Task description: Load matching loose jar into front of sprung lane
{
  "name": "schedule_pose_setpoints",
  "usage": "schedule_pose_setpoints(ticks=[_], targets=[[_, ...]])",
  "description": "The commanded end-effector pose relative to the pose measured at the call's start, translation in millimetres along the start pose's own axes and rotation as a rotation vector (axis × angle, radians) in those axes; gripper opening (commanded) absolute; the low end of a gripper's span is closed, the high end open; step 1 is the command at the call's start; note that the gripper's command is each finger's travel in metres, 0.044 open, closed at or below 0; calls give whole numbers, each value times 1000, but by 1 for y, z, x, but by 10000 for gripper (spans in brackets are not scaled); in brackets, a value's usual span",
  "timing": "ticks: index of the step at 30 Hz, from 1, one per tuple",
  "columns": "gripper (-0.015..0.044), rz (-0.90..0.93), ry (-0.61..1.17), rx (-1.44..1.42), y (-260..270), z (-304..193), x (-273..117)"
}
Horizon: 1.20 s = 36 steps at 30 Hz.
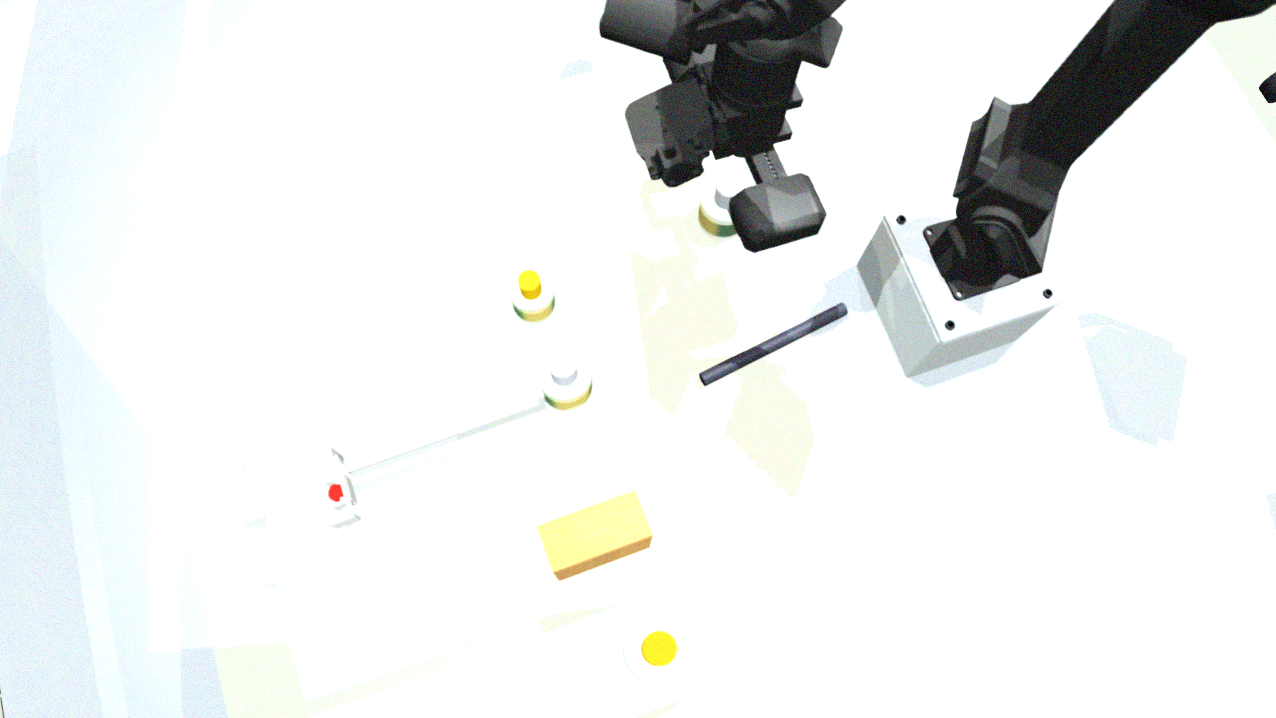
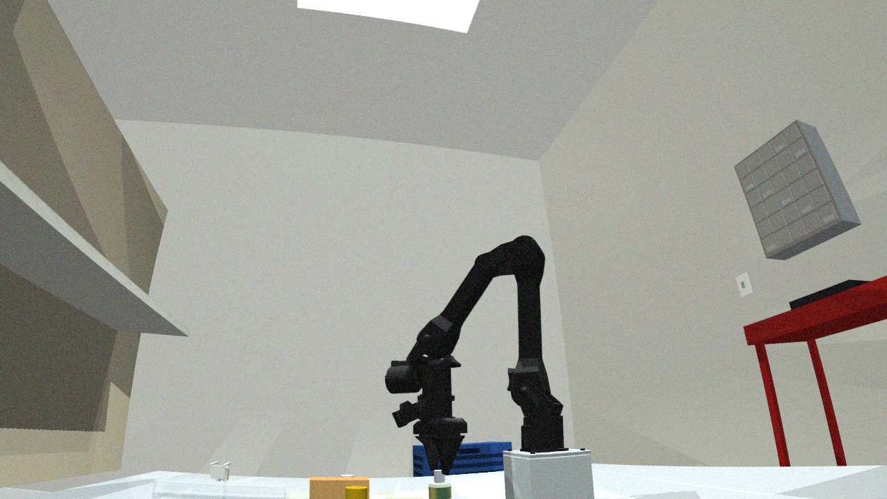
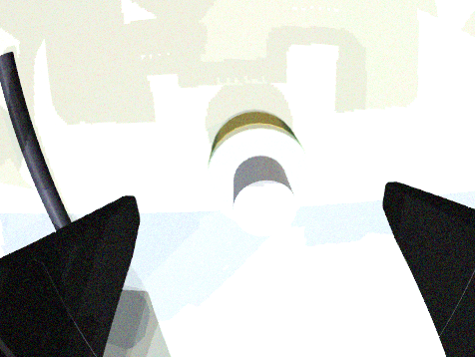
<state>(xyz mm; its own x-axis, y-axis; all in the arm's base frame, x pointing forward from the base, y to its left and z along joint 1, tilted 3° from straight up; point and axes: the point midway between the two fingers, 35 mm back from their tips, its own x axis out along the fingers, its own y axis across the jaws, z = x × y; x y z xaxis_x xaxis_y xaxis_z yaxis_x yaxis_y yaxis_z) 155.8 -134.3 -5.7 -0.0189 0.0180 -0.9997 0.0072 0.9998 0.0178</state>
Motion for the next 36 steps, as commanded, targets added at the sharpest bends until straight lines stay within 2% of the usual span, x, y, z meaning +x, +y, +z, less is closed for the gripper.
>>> schedule_pose_setpoints(ticks=[1, 19, 29, 35, 36], targets=[[440, 2, 7, 4, 0, -1, 8], [440, 2, 7, 4, 0, -1, 34], [177, 2, 7, 4, 0, -1, 34], [137, 2, 7, 4, 0, -1, 34], [111, 2, 7, 4, 0, -1, 34]])
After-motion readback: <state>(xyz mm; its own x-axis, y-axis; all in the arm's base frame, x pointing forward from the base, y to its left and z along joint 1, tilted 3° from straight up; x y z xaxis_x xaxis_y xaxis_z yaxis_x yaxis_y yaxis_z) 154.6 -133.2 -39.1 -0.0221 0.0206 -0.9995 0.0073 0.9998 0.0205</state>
